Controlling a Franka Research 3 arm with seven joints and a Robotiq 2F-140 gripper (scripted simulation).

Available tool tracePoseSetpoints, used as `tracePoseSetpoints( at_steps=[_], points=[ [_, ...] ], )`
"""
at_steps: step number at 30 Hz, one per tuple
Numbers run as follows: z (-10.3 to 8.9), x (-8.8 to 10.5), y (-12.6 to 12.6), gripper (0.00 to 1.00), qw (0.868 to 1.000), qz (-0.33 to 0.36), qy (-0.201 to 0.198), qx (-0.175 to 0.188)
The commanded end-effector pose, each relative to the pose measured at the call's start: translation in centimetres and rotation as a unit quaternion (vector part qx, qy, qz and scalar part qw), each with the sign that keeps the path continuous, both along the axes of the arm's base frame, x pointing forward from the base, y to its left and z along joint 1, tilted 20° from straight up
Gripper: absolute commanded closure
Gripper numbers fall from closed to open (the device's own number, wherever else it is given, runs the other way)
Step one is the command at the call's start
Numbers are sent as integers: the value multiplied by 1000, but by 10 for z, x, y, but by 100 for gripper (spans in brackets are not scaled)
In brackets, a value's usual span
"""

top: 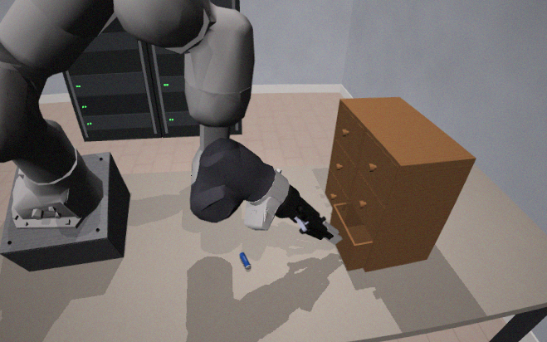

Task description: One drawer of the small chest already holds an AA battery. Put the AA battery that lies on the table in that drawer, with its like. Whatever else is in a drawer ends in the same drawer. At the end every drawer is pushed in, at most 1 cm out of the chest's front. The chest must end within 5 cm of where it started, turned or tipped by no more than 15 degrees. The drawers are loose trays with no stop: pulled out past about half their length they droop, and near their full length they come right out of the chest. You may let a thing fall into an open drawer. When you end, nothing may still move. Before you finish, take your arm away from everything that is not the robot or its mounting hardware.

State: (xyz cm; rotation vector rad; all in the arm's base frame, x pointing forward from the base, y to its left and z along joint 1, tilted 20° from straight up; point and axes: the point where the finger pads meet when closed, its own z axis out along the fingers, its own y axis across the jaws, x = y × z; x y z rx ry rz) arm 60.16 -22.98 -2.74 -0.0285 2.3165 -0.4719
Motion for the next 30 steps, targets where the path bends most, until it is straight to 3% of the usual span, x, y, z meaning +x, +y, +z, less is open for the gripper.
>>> tracePoseSetpoints(
  at_steps=[1, 30],
  points=[
    [0, -6, -1, 92, 1000, 1, 0, -2],
    [-1, -23, 1, 92, 1000, 1, 0, -2]
  ],
)
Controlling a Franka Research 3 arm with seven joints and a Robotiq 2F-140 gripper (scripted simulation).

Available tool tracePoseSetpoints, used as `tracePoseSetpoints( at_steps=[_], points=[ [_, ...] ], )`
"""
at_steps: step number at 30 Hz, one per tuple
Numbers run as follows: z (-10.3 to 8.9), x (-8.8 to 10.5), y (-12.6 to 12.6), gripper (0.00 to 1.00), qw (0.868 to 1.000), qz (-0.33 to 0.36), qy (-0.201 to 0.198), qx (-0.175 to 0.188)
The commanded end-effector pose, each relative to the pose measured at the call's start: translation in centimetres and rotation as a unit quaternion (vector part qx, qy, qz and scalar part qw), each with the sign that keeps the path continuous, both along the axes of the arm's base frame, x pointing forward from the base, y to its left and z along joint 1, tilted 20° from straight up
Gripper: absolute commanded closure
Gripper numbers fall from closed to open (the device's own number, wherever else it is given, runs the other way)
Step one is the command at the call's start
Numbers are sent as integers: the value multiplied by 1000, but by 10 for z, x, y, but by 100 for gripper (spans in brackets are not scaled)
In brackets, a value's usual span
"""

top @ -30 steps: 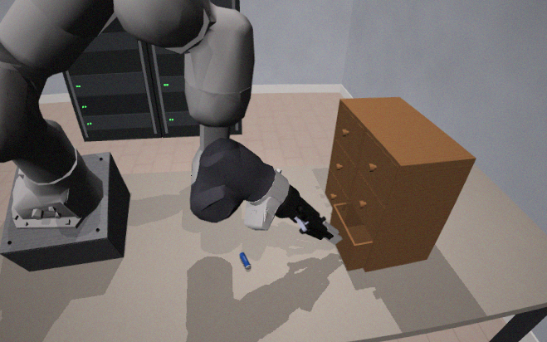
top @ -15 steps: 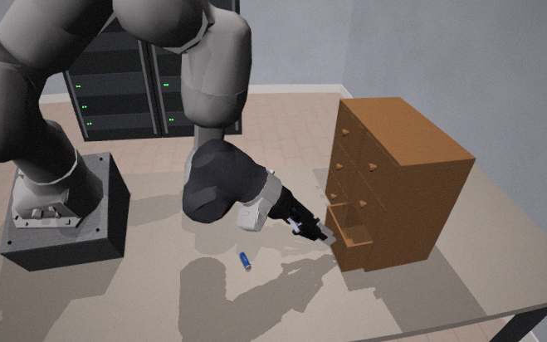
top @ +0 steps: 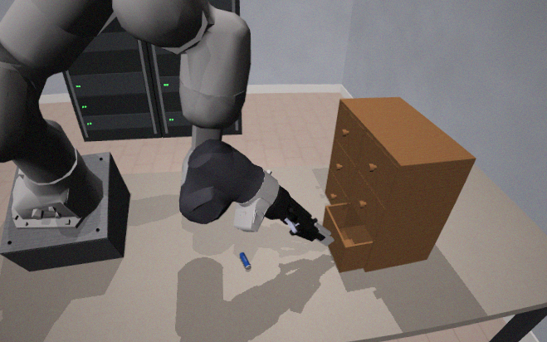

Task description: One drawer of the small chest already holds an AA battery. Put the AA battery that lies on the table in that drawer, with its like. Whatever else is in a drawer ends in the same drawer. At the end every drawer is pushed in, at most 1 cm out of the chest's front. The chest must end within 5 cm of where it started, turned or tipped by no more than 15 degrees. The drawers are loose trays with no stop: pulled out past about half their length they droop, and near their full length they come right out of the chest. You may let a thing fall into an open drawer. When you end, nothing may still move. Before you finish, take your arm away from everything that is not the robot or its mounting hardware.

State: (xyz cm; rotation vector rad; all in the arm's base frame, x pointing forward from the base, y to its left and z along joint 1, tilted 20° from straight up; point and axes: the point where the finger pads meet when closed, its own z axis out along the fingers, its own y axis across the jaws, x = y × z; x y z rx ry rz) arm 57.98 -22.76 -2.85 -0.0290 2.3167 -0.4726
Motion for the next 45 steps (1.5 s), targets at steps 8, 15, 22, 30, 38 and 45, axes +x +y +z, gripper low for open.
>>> tracePoseSetpoints(
  at_steps=[8, 15, 22, 30, 38, 45],
  points=[
    [1, -2, -1, 92, 1000, 1, 0, -1],
    [1, -2, -1, 92, 1000, 1, 0, -1],
    [1, -2, -1, 85, 1000, 1, 0, -1],
    [1, -2, -1, 80, 1000, 1, 0, -1],
    [0, -8, 0, 80, 1000, 1, 0, -1],
    [0, -40, 4, 80, 1000, 1, 0, -1]
  ],
)
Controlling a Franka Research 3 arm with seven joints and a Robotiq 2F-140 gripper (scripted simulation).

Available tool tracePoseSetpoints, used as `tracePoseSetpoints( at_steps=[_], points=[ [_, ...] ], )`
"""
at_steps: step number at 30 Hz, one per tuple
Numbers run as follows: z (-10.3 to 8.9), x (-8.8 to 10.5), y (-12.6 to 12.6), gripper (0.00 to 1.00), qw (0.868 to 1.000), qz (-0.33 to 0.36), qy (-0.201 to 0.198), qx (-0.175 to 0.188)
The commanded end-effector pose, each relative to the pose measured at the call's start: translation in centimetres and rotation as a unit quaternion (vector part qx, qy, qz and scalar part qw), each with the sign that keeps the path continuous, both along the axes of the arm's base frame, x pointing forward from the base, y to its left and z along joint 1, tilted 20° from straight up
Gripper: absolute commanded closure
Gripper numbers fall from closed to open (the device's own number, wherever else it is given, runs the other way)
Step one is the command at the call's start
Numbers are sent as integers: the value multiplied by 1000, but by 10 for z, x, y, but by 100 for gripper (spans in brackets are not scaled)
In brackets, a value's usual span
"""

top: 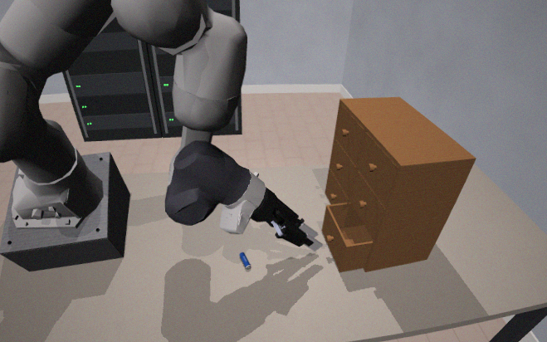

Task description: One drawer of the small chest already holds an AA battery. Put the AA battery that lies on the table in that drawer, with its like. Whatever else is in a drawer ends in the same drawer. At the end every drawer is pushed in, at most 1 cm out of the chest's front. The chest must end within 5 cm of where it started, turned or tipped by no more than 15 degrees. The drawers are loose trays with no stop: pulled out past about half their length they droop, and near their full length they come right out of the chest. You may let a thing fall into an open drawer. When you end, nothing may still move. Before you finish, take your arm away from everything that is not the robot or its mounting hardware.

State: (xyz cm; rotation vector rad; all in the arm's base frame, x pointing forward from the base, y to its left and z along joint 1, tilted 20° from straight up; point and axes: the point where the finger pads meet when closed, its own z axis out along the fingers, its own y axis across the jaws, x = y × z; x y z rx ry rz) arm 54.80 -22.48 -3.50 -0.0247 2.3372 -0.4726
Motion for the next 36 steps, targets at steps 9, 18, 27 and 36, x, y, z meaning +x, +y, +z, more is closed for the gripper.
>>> tracePoseSetpoints(
  at_steps=[9, 18, 27, 36],
  points=[
    [6, -20, 2, 80, 1000, 4, -9, -3],
    [55, -50, 24, 80, 1000, 4, -9, -3],
    [84, -68, 38, 80, 1000, 4, -9, -3],
    [85, -68, 38, 80, 1000, 3, -10, -3]
  ],
)
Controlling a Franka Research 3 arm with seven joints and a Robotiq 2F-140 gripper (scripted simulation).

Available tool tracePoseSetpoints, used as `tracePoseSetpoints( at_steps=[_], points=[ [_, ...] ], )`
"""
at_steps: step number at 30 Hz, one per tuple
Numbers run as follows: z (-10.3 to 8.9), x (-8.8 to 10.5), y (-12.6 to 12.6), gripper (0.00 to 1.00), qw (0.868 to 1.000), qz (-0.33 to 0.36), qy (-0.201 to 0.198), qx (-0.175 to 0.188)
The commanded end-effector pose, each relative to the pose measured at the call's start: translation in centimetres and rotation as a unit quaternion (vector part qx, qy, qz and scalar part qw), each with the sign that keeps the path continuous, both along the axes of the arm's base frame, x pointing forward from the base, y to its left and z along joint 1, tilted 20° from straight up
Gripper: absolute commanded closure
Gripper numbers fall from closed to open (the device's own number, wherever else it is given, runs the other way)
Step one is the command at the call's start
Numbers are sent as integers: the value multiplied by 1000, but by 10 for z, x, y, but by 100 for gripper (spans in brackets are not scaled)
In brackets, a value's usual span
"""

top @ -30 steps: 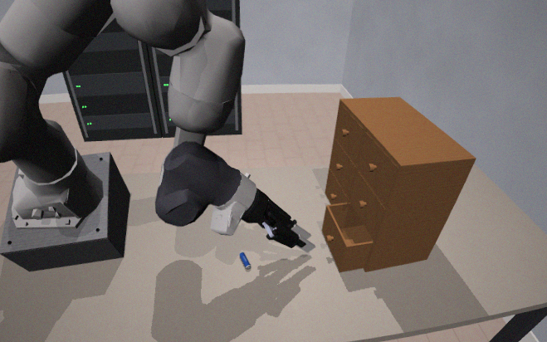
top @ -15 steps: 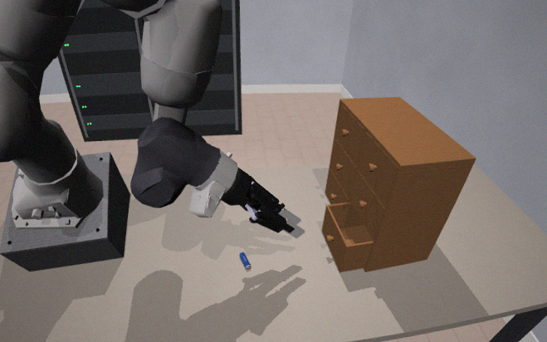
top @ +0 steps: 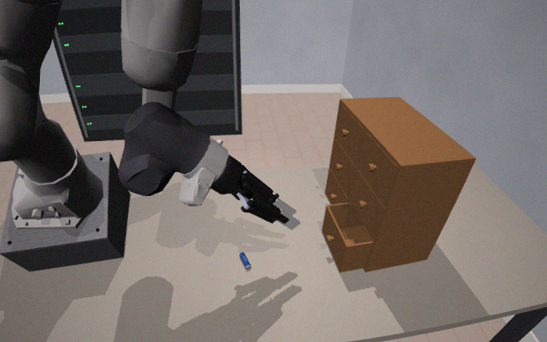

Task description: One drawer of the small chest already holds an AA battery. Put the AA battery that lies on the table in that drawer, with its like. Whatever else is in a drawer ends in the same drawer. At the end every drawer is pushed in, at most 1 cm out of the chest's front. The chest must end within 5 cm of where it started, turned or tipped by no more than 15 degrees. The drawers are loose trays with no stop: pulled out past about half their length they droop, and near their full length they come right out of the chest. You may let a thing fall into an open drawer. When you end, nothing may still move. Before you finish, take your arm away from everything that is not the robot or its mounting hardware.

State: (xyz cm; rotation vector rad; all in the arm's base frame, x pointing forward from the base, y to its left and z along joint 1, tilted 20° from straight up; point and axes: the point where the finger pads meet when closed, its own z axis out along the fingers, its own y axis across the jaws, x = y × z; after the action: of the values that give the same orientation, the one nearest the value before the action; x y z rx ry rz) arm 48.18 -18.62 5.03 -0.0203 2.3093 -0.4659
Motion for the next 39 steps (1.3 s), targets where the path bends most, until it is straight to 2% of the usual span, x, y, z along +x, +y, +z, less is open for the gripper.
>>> tracePoseSetpoints(
  at_steps=[1, 22, 39],
  points=[
    [-1, -2, -1, 80, 1000, 1, 5, -4],
    [1, -3, 0, 80, 1000, -19, -4, 4],
    [4, -7, 1, 80, 997, -69, -25, 26]
  ],
)
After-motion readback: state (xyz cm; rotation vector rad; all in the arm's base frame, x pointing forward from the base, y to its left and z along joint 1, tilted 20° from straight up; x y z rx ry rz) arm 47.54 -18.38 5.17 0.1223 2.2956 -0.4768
